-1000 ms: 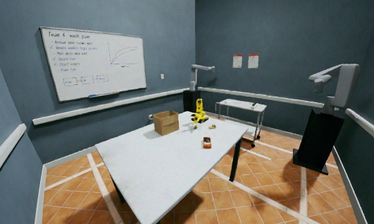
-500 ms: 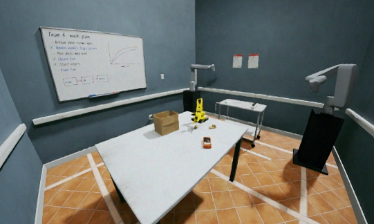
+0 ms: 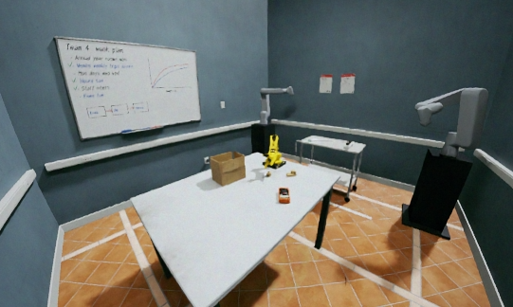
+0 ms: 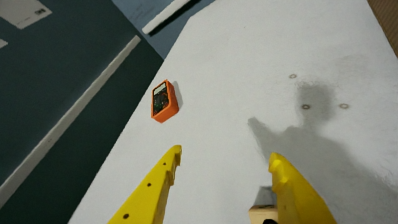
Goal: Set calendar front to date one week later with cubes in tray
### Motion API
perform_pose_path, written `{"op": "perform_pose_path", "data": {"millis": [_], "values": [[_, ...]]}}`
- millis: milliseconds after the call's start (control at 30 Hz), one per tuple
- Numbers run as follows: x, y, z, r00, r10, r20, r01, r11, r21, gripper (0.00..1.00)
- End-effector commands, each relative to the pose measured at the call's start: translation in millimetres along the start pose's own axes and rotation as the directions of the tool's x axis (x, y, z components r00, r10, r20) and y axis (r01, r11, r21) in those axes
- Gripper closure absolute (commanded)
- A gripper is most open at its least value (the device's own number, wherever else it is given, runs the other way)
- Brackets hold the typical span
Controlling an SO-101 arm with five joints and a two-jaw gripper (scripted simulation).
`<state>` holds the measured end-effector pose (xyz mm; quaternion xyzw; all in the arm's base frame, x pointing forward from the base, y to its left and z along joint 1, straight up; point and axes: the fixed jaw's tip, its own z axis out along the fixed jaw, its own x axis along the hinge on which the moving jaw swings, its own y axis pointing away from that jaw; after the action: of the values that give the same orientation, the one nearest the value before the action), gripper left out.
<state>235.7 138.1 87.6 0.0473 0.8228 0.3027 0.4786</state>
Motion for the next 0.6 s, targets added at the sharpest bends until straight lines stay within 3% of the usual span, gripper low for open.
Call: {"op": "perform_pose_path", "data": {"millis": [0, 567], "values": [[-5.0, 7.0, -8.2, 0.984, -0.092, -0.156, 0.1, 0.994, 0.05, 0.65], [-7.7, 9.5, -18.9, 0.954, -0.179, -0.239, 0.202, 0.976, 0.076, 0.65]]}}
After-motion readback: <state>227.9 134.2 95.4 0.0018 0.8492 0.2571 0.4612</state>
